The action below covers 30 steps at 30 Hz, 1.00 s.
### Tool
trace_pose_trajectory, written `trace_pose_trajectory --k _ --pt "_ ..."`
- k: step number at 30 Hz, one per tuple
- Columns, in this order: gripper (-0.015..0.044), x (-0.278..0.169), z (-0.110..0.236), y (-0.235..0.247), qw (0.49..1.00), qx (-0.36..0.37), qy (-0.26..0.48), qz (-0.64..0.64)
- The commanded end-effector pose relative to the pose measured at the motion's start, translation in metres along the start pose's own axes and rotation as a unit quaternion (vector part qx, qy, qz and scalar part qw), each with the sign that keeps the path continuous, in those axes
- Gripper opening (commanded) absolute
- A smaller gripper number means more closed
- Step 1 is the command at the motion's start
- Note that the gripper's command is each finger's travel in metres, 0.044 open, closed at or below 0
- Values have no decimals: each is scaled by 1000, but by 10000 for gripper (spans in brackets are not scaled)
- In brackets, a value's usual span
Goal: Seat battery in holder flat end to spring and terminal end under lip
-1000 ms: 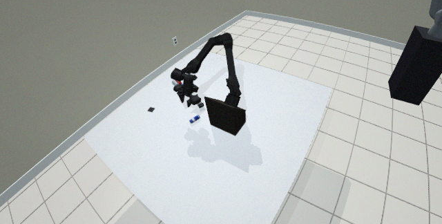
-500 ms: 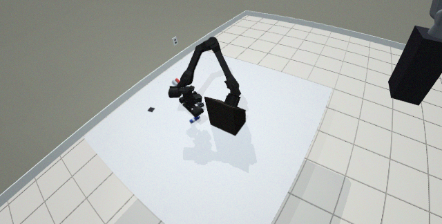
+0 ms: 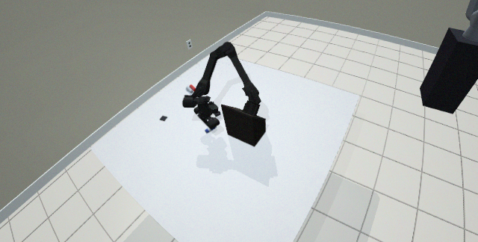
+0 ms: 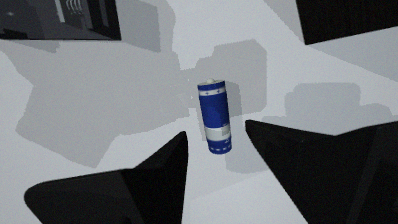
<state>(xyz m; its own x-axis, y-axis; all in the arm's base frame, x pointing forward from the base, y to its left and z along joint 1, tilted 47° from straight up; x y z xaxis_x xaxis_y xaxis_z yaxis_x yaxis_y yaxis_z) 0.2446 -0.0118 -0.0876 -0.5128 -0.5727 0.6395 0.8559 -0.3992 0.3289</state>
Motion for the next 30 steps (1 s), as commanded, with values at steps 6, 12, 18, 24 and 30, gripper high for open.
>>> trace_pose_trajectory --k 6,12,18,24,30 --pt "249 3 -16 -2 1000 -1 -5 5" --pt "249 3 -26 -3 1000 -1 -6 5" --pt "197 4 -29 -3 1000 -1 -7 5" --pt "118 4 -29 -3 1000 -1 -7 5" --pt "87 4 -29 -3 1000 -1 -7 5"
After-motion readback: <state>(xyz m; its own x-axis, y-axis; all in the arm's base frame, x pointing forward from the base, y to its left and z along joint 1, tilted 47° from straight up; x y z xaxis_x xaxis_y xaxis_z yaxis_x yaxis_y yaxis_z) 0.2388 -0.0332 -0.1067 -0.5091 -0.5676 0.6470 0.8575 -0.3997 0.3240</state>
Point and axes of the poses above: the point midway between the two fingers, 35 mm back from their tips, its own z axis back along the fingers, its own y axis across the jaws, x = y × z, the point moved 6 cm from there along z, back along the fingers, and after that the axes turned 8 degrees about -z, right-handed, at the moved point
